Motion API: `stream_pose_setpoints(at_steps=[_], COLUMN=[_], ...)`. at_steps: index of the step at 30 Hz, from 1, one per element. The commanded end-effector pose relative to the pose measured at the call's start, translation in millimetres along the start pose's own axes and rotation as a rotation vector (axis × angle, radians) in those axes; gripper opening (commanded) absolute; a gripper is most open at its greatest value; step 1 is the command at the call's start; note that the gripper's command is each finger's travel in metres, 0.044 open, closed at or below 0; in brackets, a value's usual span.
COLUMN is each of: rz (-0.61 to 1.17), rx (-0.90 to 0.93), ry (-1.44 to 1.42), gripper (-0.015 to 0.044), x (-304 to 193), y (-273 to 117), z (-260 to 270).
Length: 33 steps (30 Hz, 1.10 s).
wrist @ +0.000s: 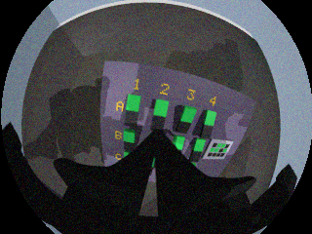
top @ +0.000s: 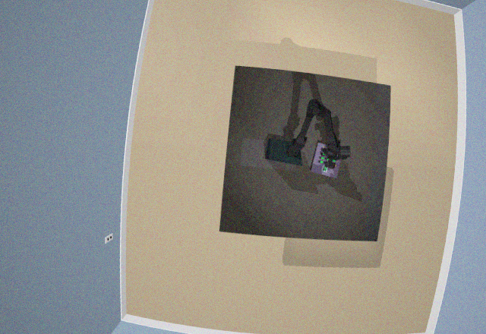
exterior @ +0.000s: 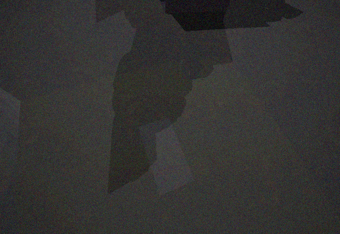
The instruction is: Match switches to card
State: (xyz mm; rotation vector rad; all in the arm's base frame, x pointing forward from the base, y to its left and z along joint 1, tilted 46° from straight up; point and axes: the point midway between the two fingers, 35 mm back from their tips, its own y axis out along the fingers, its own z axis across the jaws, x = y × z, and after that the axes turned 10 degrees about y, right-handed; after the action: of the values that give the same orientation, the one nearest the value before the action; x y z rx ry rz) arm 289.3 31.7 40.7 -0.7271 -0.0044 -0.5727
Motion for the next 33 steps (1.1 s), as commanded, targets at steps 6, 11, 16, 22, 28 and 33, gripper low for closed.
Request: stream_pose_setpoints(at_steps=[6, 11, 16, 22, 28, 33], rz=[0.003, 0.004, 0.004, 0.004, 0.004, 0.004], rx=[-0.003, -0.003, -0.003, -0.002, -0.002, -0.002], ry=[0.011, 0.011, 0.011, 0.011, 0.011, 0.011], gripper=[0.0000, 0.0000, 0.0000, 0.0000, 0.0000, 0.0000], x=[-3.5, -3.5, -3.7, -3.8, -3.8, -3.8], y=[11.4, 15.0, 23.1, 25.5, 25.5, 25.5], z=[-1.6, -1.6, -1.7, -1.7, -1.7, -1.7])
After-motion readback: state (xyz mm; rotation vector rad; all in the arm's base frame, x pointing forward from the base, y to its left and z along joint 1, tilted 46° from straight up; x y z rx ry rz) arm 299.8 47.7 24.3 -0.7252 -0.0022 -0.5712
